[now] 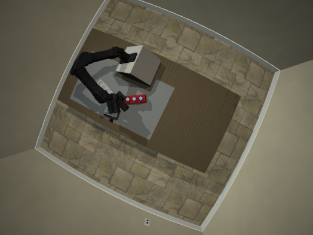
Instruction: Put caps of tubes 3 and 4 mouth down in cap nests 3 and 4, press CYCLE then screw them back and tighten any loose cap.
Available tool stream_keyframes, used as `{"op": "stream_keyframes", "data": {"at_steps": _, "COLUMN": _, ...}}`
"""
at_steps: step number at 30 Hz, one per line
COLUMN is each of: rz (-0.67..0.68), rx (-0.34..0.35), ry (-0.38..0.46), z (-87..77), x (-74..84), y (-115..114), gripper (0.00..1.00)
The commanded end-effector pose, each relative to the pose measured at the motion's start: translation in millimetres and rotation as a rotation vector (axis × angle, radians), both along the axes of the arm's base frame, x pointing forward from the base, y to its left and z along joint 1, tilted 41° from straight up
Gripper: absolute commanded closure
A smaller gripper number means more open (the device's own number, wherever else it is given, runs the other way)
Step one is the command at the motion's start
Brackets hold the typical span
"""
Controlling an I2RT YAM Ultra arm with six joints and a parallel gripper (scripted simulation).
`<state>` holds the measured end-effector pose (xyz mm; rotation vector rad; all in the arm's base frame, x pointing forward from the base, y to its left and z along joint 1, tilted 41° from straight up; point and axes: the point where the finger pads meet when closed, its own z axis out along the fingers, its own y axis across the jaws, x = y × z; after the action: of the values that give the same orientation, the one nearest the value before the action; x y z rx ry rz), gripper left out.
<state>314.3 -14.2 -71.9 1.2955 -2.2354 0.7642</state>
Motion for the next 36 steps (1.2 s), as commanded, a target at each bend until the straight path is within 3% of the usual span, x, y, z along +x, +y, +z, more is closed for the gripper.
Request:
{"op": "stream_keyframes", "data": {"at_steps": 1, "rz": 0.007, "rx": 0.004, "ry": -0.007, "z": 1.6, "x": 2.1, "y": 2.4, "gripper": 0.51}}
{"op": "stream_keyframes", "data": {"at_steps": 19, "rz": 0.007, "rx": 0.004, "ry": -0.007, "z": 1.6, "x": 2.1, "y": 2.4, "gripper": 0.51}}
{"op": "stream_keyframes", "data": {"at_steps": 28, "rz": -0.189, "rx": -0.021, "ry": -0.178, "z": -1.0, "x": 1.7, "y": 0.0, "gripper": 0.51}}
{"op": "stream_keyframes", "data": {"at_steps": 36, "rz": -0.189, "rx": -0.021, "ry": -0.178, "z": -4.0, "x": 1.4, "y": -2.6, "gripper": 0.51}}
